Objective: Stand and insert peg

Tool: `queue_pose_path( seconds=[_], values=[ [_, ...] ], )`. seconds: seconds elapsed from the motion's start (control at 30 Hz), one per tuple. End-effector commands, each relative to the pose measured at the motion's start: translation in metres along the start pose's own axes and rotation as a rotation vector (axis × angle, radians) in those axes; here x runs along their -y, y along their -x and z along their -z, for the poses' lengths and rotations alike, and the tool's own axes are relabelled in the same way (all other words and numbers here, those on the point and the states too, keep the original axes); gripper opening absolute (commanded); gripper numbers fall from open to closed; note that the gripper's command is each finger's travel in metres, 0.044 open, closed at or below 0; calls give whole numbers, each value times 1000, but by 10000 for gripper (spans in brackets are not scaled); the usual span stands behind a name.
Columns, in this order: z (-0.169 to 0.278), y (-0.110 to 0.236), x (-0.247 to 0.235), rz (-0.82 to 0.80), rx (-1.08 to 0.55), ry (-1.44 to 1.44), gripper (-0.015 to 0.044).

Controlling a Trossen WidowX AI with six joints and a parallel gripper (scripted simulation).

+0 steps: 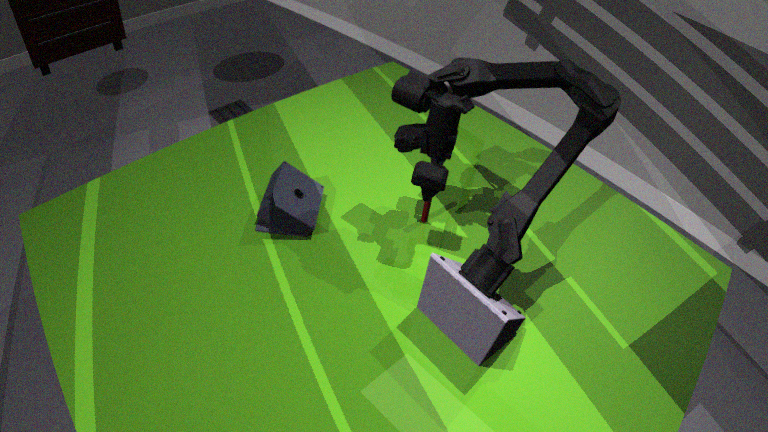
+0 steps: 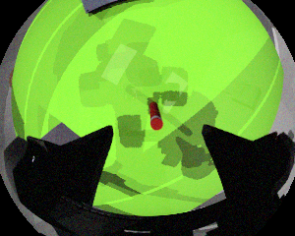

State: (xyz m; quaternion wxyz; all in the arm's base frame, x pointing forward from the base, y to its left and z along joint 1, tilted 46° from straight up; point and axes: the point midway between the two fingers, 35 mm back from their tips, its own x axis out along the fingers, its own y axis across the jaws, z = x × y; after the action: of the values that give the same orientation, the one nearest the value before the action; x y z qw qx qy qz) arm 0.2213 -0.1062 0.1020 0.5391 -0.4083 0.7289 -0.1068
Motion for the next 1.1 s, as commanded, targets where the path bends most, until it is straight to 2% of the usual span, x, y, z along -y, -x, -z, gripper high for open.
queue_pose_path(
  seconds=[0.0, 1.07],
  values=[
    [1, -7, -2, 2, -7, 9, 440],
    [3, -59, -1, 6, -10, 9, 440]
  ],
)
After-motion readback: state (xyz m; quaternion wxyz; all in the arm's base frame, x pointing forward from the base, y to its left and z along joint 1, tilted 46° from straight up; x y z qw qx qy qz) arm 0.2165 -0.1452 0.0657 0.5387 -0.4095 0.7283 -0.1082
